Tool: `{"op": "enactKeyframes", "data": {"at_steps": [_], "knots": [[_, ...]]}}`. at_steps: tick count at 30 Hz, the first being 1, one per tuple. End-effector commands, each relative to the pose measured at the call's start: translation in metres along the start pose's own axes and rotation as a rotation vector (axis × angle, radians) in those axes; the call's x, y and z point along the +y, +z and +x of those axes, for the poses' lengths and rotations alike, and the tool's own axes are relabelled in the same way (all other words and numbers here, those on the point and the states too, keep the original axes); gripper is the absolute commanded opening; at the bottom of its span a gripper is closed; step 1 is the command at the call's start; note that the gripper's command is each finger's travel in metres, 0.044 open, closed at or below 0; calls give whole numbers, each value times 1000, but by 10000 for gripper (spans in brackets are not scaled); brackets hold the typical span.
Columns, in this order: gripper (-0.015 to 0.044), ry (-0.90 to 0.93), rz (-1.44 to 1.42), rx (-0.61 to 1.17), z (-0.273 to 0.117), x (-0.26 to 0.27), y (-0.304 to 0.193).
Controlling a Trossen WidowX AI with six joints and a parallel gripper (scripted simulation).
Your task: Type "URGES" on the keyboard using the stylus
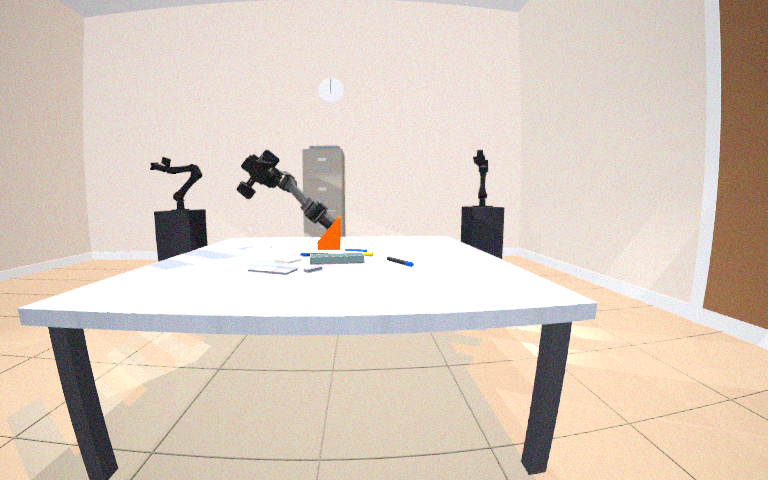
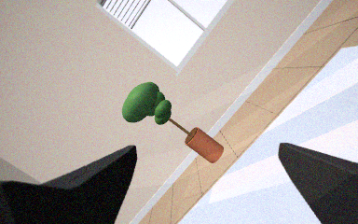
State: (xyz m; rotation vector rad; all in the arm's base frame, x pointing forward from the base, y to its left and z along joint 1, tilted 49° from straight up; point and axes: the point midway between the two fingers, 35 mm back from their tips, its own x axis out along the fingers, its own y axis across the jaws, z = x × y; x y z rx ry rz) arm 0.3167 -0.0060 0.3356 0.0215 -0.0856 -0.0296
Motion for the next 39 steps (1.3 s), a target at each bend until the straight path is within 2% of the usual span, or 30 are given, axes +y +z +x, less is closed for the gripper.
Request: {"op": "enactKeyframes", "data": {"at_steps": [1,9,17,29,34,39], "knots": [[414,-2,2,10,2,0,-2],[204,-90,53,461,53,15,-111],[0,-216,-15,900,60,38,-235],[0,-470,-484,1410,3,46,-378],[0,-550,-763,1528,-27,42,-417],[0,-559,-804,1540,-31,42,-422]]}}
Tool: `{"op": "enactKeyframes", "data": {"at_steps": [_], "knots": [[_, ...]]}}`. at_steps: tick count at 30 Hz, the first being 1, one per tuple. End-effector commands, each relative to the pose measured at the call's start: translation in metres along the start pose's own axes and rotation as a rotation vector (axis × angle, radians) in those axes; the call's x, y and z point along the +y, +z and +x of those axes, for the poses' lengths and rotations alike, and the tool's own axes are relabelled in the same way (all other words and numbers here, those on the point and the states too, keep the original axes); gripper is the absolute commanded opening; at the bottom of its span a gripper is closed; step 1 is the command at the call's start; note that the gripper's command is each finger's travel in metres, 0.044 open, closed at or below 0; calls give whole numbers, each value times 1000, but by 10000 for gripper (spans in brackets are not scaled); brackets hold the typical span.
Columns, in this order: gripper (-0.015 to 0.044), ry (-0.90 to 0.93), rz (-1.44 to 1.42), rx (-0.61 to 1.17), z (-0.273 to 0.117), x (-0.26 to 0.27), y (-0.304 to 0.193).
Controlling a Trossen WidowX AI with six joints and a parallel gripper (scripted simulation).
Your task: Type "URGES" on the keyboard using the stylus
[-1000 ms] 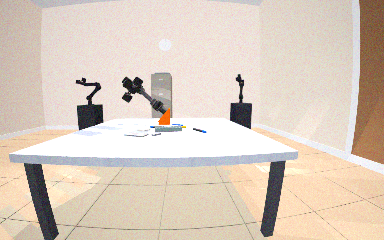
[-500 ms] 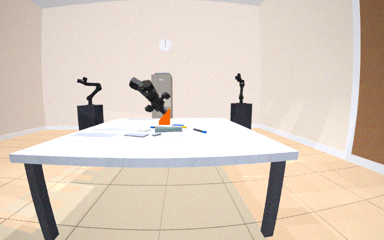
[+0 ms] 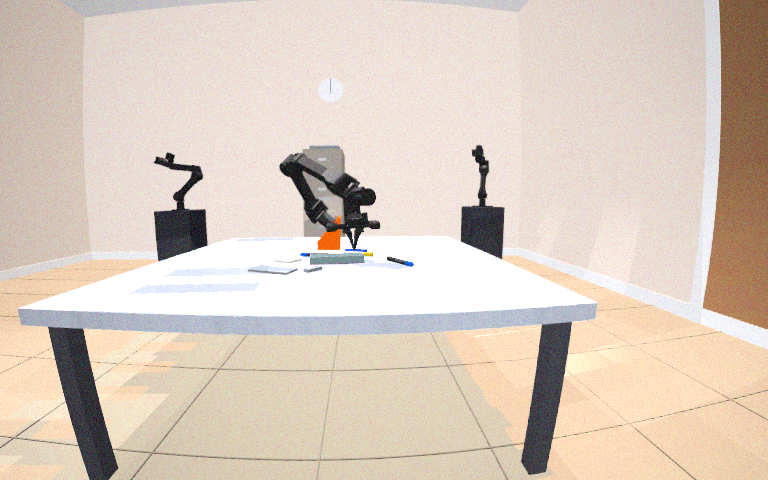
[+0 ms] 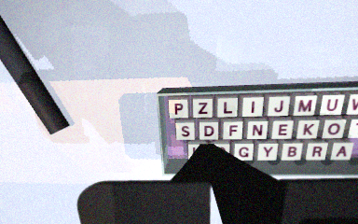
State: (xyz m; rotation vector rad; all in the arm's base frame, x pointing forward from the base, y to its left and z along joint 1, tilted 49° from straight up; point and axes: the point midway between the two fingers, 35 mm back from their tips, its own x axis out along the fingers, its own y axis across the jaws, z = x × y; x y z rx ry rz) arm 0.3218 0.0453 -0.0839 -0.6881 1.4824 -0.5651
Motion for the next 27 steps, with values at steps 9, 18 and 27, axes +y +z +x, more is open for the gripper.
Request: {"op": "enactKeyframes", "data": {"at_steps": [9,18,27], "knots": [[0,-44,-14,4,2,-1,2],[0,-47,-15,4,-1,-60,3],[0,-47,-15,4,-1,-60,3]]}}
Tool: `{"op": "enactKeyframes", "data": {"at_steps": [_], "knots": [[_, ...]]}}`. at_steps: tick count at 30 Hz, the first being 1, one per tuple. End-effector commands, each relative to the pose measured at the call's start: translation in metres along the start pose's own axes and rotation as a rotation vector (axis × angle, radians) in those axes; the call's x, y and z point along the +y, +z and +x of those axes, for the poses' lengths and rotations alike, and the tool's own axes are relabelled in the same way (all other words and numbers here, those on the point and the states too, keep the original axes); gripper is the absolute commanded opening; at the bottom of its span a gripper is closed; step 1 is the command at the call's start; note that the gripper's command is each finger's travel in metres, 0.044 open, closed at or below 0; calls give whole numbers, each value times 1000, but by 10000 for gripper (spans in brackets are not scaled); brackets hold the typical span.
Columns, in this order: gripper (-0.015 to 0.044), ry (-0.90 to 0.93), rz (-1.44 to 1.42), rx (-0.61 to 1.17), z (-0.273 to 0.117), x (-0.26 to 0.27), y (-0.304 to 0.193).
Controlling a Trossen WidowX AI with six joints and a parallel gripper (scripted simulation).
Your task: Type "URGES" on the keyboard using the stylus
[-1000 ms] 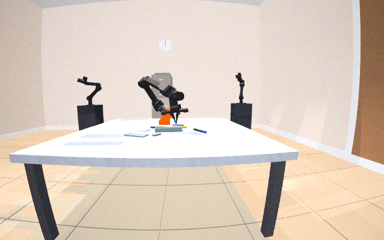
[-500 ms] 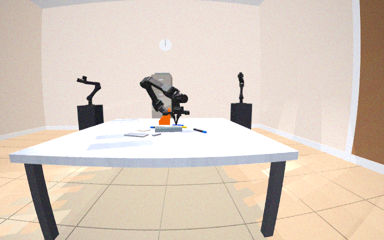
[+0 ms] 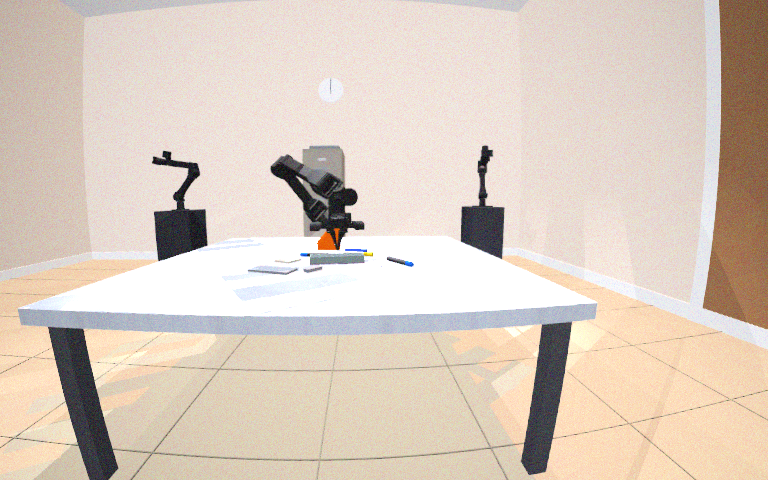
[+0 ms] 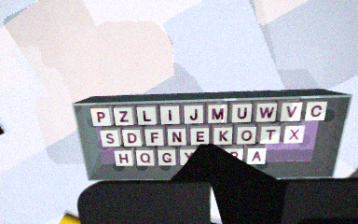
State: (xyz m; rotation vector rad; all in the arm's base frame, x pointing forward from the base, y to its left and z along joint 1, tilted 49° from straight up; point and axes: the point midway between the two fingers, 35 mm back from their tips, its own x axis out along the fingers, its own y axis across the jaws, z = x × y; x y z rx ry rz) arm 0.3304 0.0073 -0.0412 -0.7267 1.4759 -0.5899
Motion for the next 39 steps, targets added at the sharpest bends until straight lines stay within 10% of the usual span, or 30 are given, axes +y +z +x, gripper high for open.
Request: {"op": "enactKeyframes", "data": {"at_steps": [1,39], "knots": [[0,-7,-6,3,2,-2,-2],[0,-8,-7,5,2,-38,-30]]}}
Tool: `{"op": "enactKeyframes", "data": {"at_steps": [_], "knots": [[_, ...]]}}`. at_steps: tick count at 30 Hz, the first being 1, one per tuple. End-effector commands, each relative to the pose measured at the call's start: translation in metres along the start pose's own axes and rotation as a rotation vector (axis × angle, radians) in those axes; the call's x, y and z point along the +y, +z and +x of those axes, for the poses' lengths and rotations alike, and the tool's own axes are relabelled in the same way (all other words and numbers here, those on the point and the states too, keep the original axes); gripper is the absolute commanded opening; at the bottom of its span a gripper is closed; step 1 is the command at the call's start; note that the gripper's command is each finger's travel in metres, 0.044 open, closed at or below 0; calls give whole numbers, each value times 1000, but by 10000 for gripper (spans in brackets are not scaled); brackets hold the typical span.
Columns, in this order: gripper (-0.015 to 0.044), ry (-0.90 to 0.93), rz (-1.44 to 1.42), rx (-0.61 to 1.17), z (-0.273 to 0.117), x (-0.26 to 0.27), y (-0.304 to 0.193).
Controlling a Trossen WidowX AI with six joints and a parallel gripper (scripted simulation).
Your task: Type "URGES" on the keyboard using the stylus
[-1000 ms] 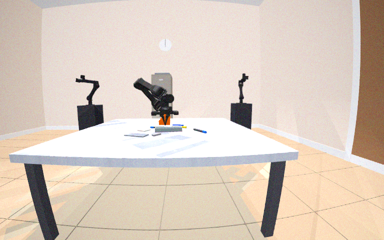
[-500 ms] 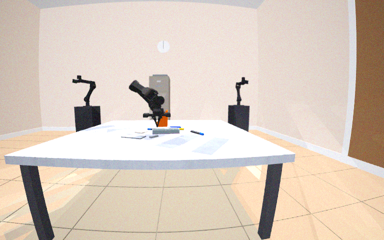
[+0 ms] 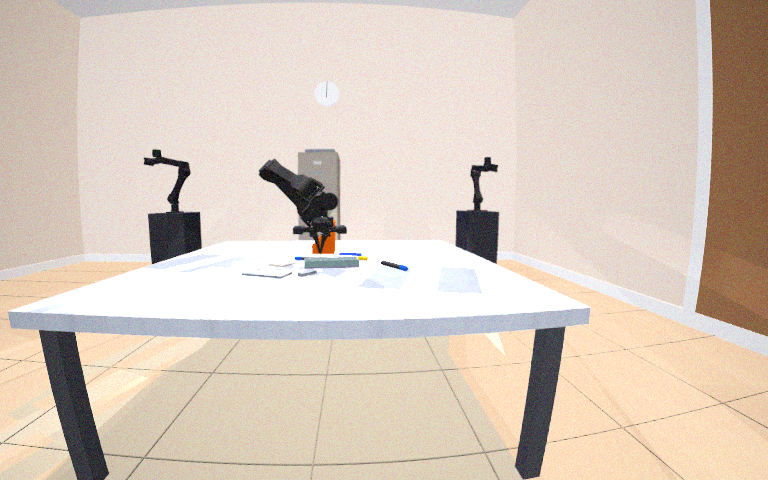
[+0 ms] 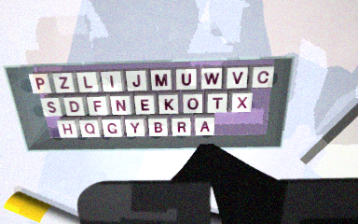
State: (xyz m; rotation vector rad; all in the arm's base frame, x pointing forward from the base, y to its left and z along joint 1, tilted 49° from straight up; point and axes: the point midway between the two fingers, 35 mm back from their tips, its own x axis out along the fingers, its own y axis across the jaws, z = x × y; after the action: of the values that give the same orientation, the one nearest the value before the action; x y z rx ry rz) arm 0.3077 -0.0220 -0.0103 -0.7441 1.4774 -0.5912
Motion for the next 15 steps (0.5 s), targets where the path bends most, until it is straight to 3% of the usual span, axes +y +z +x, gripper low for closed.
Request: {"op": "enactKeyframes", "data": {"at_steps": [1,9,15], "knots": [[0,3,4,4,1,3,-4],[0,4,4,4,1,5,-4],[0,7,5,3,0,72,-4]]}}
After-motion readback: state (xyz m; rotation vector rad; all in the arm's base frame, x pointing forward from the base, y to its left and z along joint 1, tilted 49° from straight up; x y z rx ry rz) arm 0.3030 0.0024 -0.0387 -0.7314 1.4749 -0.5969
